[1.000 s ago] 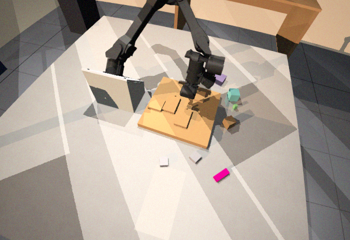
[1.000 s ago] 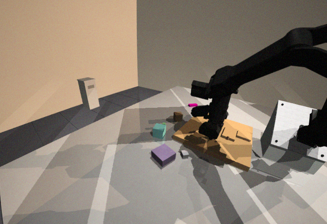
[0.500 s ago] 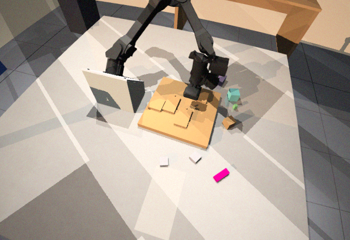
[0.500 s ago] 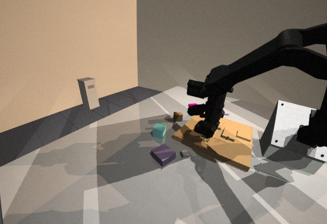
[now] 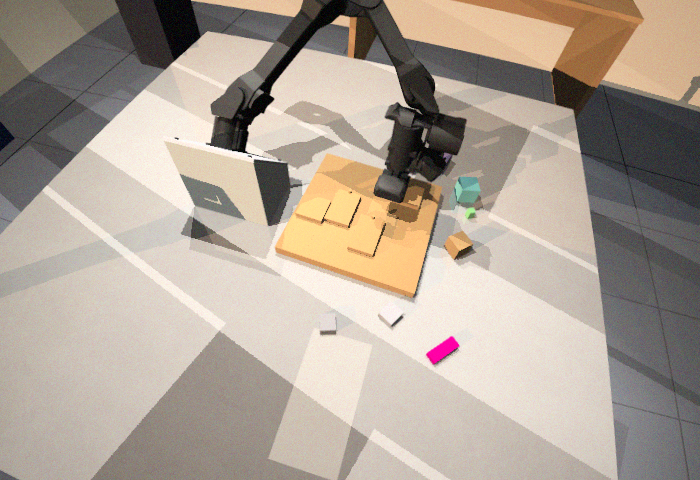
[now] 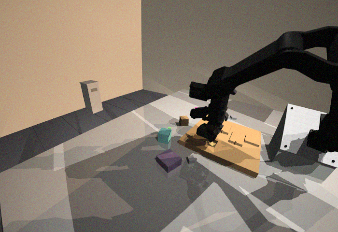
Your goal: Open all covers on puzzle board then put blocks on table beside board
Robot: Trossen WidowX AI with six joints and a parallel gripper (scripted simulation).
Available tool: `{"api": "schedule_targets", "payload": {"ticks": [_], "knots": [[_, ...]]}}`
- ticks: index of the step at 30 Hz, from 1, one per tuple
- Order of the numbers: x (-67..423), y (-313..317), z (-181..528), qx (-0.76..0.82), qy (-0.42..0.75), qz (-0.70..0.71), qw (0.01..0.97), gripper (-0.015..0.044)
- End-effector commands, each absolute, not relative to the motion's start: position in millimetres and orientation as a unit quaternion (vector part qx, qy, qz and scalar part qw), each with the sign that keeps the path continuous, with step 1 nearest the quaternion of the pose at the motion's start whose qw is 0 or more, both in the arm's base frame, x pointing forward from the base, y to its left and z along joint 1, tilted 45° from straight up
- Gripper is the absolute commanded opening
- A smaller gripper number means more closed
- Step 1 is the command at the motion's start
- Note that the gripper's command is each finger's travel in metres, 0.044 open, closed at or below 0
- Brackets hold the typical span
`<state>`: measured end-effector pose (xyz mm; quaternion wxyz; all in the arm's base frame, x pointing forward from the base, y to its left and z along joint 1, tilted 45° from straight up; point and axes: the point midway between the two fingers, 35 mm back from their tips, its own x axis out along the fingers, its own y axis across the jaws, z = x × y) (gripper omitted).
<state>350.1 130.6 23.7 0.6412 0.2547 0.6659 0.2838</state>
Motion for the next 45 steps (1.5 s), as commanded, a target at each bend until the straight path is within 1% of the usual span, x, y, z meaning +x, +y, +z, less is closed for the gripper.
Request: {"api": "schedule_targets", "payload": {"ticks": [1,30,45], "knots": [[356.7,131.5,24.3,0.256,0.665,0.285,0.641,0.0],[385.1,132.8,22.9,0.256,0.664,0.285,0.642,0.0],[389.2,120.4,34.4,0.256,0.664,0.285,0.642,0.0]]}}
